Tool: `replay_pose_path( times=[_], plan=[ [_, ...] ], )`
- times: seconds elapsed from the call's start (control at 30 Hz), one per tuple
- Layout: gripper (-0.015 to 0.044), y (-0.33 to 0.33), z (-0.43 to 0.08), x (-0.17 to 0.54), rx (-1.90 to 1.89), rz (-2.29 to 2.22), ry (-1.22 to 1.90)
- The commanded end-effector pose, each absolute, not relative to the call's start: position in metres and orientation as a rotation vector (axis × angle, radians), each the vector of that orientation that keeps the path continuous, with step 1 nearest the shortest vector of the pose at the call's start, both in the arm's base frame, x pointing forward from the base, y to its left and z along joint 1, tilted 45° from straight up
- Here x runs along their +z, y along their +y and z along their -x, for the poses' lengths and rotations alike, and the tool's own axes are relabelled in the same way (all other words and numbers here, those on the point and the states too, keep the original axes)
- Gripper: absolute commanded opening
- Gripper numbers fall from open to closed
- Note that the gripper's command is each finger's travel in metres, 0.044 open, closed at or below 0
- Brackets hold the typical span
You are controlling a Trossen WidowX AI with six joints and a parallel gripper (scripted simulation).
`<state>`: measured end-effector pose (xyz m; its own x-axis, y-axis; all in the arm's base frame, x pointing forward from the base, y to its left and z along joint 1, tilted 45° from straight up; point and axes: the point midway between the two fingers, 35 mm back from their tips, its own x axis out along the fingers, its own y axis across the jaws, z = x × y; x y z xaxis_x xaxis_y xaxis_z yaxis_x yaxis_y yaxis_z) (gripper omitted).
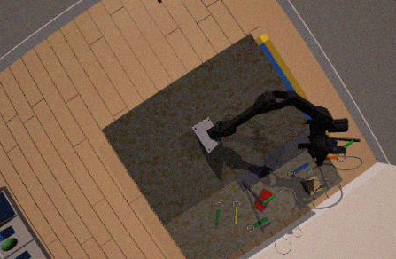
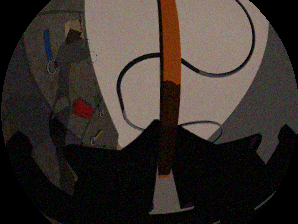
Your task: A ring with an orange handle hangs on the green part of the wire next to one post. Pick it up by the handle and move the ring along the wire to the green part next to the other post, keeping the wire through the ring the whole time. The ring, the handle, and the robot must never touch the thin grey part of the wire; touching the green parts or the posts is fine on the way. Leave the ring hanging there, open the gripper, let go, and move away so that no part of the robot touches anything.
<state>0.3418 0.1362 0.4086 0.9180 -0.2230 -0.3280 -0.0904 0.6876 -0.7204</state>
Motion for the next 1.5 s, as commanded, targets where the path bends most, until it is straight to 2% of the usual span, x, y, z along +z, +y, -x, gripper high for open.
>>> replay_pose_path(
  times=[0.0, 1.47],
  plan=[
    [-0.0150, 0.129, -0.341, 0.417, -0.097, 0.848, 0.400],
    [-0.0150, 0.106, -0.343, 0.458, -0.147, 1.054, 0.376]
  ],
)
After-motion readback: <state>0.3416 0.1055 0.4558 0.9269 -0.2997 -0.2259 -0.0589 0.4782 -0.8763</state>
